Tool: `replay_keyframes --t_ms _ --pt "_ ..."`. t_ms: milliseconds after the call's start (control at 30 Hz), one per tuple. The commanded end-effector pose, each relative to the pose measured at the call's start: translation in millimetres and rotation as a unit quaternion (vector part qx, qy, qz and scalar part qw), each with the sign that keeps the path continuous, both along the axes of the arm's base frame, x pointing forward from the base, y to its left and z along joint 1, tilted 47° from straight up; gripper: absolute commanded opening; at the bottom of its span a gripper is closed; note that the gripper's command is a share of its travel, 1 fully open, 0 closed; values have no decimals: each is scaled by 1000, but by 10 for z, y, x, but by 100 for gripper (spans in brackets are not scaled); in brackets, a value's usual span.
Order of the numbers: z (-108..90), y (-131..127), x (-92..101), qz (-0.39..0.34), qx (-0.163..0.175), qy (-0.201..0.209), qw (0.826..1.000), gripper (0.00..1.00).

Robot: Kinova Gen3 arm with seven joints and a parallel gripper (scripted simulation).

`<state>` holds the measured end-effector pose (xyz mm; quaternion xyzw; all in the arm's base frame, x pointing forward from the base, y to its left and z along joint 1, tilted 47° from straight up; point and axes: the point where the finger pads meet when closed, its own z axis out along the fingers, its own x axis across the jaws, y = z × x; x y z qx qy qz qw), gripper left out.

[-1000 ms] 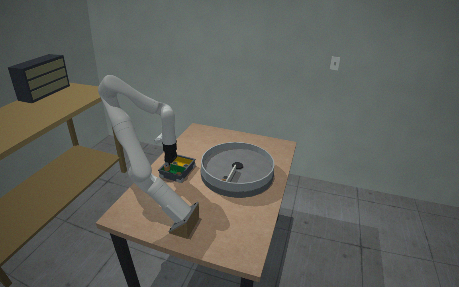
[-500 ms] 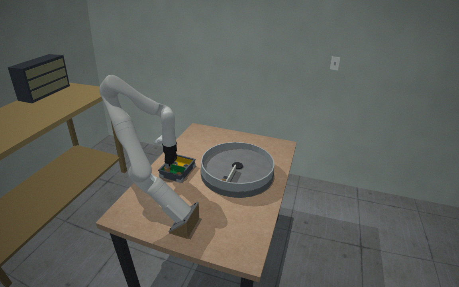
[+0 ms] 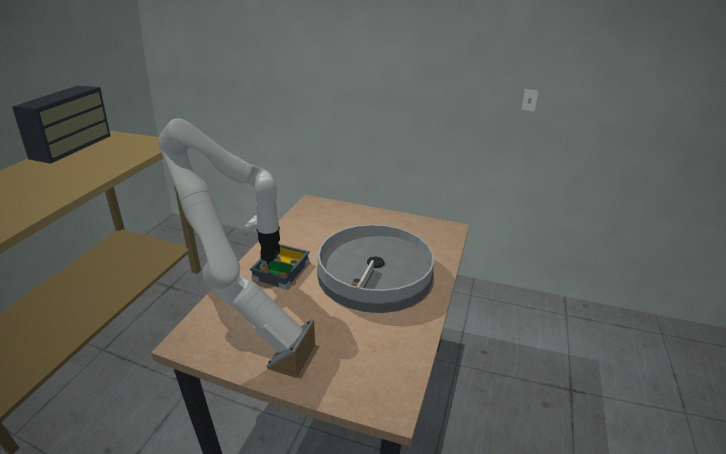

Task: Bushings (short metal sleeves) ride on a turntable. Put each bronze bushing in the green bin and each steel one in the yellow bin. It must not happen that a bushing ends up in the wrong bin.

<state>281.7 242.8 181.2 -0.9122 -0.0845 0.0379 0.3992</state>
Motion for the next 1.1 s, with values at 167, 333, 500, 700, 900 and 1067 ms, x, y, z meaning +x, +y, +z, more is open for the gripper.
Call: replay_keyframes --t_ms 167,333,500,700,900,1067 --pt "-46 45 -12 0 0 1 1000 0" --pt "-46 45 -12 0 0 1 1000 0" --pt "-69 70 -16 0 0 1 1000 0" --pt "-94 96 -21 0 0 1 1000 0" --pt "-127 131 -29 0 0 1 1000 0" --pt "-127 131 -29 0 0 1 1000 0"
